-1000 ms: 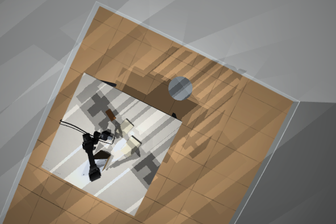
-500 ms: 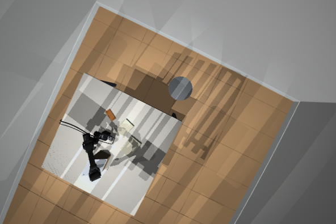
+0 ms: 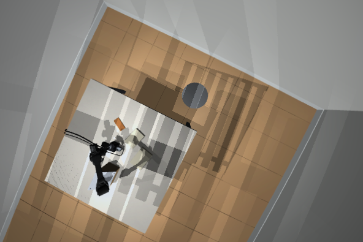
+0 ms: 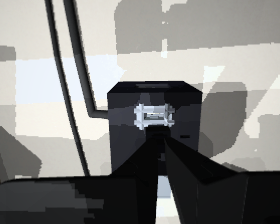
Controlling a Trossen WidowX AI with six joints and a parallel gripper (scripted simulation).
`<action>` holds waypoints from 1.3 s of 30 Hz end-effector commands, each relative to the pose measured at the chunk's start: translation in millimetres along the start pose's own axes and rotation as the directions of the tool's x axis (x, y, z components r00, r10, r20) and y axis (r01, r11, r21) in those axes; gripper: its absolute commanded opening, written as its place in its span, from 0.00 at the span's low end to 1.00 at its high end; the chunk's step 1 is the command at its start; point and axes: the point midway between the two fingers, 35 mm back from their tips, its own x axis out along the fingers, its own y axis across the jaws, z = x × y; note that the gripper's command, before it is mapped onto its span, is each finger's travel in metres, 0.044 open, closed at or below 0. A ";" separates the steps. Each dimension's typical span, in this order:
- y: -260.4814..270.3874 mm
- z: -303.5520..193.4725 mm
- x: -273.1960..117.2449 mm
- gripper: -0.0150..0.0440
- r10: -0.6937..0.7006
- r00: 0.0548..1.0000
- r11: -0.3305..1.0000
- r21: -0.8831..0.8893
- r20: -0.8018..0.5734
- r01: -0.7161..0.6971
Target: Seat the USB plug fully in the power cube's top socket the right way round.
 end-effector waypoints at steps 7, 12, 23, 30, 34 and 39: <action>0.6 1.1 1.7 0.25 0.003 1.000 1.000 0.010 0.007 -0.003; 0.6 1.3 2.3 0.25 0.002 1.000 1.000 0.013 0.009 -0.002; 0.4 1.8 3.6 0.25 0.002 1.000 1.000 0.020 0.014 -0.002; 0.3 2.1 4.5 0.25 0.002 1.000 1.000 0.024 0.017 -0.002; 0.3 2.3 5.0 0.25 0.002 1.000 1.000 0.027 0.018 -0.002; 0.2 2.6 5.6 0.25 0.001 1.000 1.000 0.030 0.020 -0.002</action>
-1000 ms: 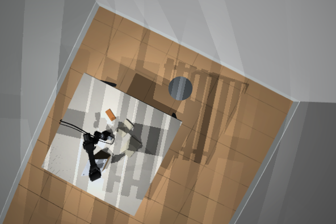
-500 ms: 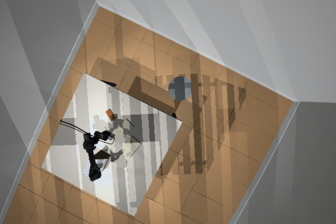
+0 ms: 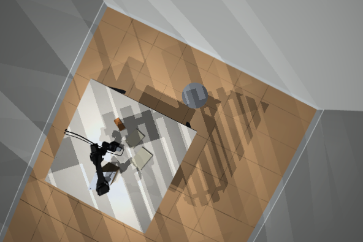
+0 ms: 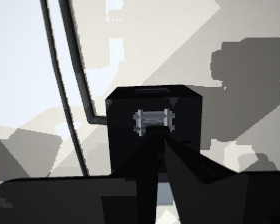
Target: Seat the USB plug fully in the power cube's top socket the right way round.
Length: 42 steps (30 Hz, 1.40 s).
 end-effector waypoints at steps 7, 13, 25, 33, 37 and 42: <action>0.8 0.8 1.7 0.25 0.003 1.000 1.000 0.006 0.005 -0.003; 0.8 0.7 2.4 0.25 0.003 1.000 1.000 0.006 0.005 -0.003; 0.8 0.6 3.9 0.25 0.003 1.000 1.000 0.006 0.004 -0.003; 0.8 0.6 4.8 0.25 0.003 1.000 1.000 0.006 0.004 -0.003; 0.8 0.6 5.3 0.25 0.003 1.000 1.000 0.006 0.004 -0.003; 0.8 0.5 5.9 0.25 0.003 1.000 1.000 0.006 0.004 -0.003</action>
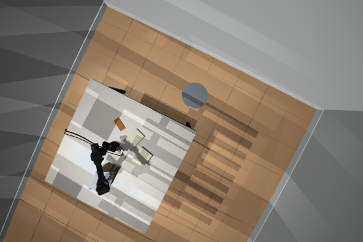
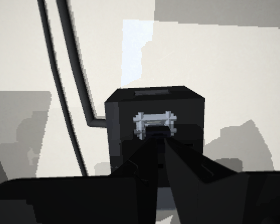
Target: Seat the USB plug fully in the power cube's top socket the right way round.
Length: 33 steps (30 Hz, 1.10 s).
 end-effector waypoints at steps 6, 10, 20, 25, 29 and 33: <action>0.5 0.2 1.5 0.25 0.001 1.000 1.000 -0.004 0.001 -0.001; 0.5 0.2 2.0 0.25 0.001 1.000 1.000 -0.004 0.001 -0.001; 0.5 0.1 3.2 0.25 0.001 1.000 1.000 -0.004 0.001 -0.001; 0.5 0.1 3.8 0.25 0.001 1.000 1.000 -0.004 0.001 -0.001; 0.5 0.0 4.3 0.25 0.001 1.000 1.000 -0.004 0.001 -0.001; 0.5 0.0 4.8 0.25 0.001 1.000 1.000 -0.004 0.001 -0.001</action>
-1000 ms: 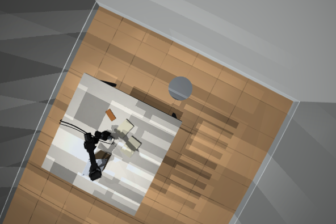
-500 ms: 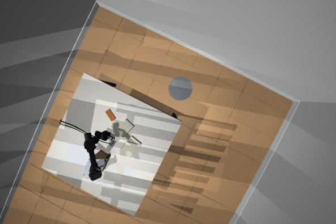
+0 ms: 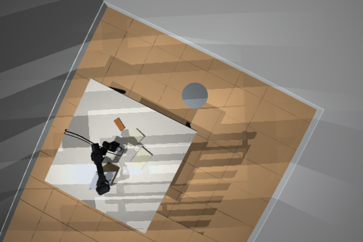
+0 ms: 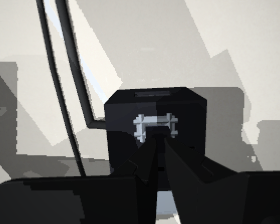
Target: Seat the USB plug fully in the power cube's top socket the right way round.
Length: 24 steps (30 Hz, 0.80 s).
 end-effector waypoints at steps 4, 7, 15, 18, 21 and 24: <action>0.3 -0.1 1.3 0.25 0.000 1.000 1.000 -0.004 -0.002 0.000; 0.3 -0.1 1.6 0.25 0.000 1.000 1.000 -0.004 -0.002 0.000; 0.3 -0.2 2.6 0.25 0.000 1.000 1.000 -0.004 -0.002 0.000; 0.3 -0.2 3.0 0.25 0.000 1.000 1.000 -0.004 -0.002 0.000; 0.3 -0.2 3.3 0.25 0.000 1.000 1.000 -0.004 -0.002 0.000; 0.3 -0.3 3.7 0.25 0.000 1.000 1.000 -0.004 -0.002 0.000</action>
